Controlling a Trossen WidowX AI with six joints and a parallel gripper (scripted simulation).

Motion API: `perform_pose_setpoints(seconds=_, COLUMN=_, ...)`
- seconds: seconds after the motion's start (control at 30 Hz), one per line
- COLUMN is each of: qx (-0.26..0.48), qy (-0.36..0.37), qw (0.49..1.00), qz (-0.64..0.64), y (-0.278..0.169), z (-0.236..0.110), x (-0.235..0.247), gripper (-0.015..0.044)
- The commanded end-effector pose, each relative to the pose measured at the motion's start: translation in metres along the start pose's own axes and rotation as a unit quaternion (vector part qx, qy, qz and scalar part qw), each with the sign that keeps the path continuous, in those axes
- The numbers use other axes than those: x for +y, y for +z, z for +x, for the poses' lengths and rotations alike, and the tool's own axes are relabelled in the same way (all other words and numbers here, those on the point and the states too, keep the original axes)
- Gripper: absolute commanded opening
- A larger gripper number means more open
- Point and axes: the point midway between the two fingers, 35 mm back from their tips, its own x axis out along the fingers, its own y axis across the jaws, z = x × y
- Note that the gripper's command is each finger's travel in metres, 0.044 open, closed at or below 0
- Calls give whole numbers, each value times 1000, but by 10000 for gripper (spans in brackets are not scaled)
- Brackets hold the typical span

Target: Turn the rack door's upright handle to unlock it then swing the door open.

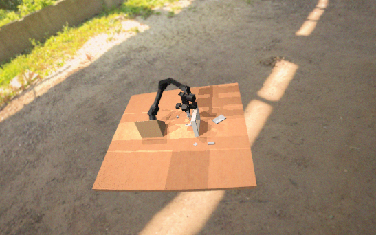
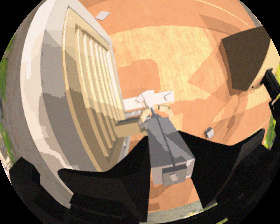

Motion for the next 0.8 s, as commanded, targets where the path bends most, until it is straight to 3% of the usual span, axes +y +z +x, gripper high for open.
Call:
perform_pose_setpoints(seconds=0.0, qx=0, qy=0, qw=999, qz=-35, y=3, z=0, x=-5, gripper=26)
perform_pose_setpoints(seconds=0.77, qx=0, qy=0, qw=972, qz=-236, y=21, z=0, x=-34, gripper=26)
